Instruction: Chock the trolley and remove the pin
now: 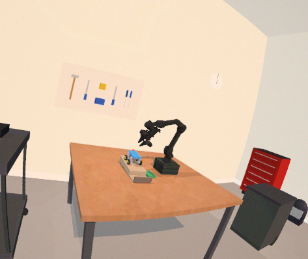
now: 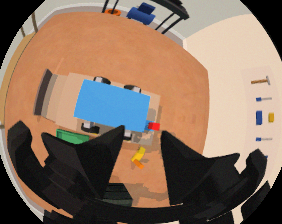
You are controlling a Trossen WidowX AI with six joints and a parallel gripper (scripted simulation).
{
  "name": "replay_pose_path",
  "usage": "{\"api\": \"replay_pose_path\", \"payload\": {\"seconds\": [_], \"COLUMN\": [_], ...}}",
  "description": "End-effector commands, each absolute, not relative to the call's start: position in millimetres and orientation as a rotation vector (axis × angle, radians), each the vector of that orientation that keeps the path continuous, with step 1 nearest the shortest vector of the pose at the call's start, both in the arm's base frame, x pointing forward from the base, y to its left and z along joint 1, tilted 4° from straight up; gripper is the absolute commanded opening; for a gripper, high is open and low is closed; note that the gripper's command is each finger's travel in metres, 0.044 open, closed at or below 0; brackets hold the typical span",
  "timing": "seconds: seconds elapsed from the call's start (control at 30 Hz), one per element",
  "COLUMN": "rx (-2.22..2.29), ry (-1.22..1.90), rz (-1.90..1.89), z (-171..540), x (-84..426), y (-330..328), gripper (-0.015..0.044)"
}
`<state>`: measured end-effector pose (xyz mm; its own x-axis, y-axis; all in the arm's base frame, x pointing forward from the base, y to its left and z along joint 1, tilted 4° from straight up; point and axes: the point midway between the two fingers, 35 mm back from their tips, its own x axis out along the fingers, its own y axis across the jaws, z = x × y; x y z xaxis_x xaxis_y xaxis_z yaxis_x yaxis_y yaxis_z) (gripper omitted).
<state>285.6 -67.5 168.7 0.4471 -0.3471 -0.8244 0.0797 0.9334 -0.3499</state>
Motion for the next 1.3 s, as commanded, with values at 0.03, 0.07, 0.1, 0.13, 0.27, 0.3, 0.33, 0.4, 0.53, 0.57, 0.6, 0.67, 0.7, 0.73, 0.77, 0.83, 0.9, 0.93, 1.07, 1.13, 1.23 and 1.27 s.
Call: {"api": "replay_pose_path", "payload": {"seconds": [0.03,0.07,0.1,0.13,0.27,0.3,0.33,0.4,0.53,0.57,0.6,0.67,0.7,0.73,0.77,0.83,0.9,0.93,1.07,1.13,1.23,1.27], "rx": [-0.407,-0.429,-0.449,-0.468,-0.535,-0.549,-0.563,-0.588,-0.628,-0.636,-0.644,-0.658,-0.664,-0.670,-0.676,-0.687,-0.696,-0.698,-0.699,-0.699,-0.699,-0.699], "ry": [1.221,1.244,1.267,1.289,1.365,1.381,1.396,1.421,1.453,1.456,1.459,1.458,1.455,1.450,1.444,1.426,1.404,1.397,1.394,1.394,1.394,1.394], "rz": [-0.147,-0.121,-0.094,-0.067,0.054,0.086,0.119,0.187,0.329,0.365,0.402,0.474,0.510,0.546,0.582,0.651,0.713,0.729,0.735,0.735,0.735,0.735], "z": [144.7,140.6,136.5,132.6,117.2,113.5,109.9,102.8,89.3,86.1,83.0,77.0,74.0,71.2,68.4,63.1,58.5,57.2,56.8,56.8,50.6,45.6], "x": [270.9,267.9,264.7,261.4,247.0,243.2,239.2,231.2,214.3,209.9,205.6,196.8,192.3,187.9,183.5,174.6,166.6,164.4,163.7,163.7,164.3,164.6], "y": [-92.2,-96.7,-101.0,-105.3,-121.1,-124.7,-128.1,-134.7,-145.9,-148.3,-150.6,-154.8,-156.6,-158.3,-159.9,-162.5,-164.5,-165.0,-165.1,-165.1,-165.2,-165.1], "gripper": [0.0190,0.0190,0.0190,0.0190,0.0190,0.0190,0.0190,0.0190,0.0190,0.0190,0.0190,0.0190,0.0190,0.0190,0.0190,0.0190,0.0190,0.0190,0.0190,0.0190,0.0190,0.0190]}}
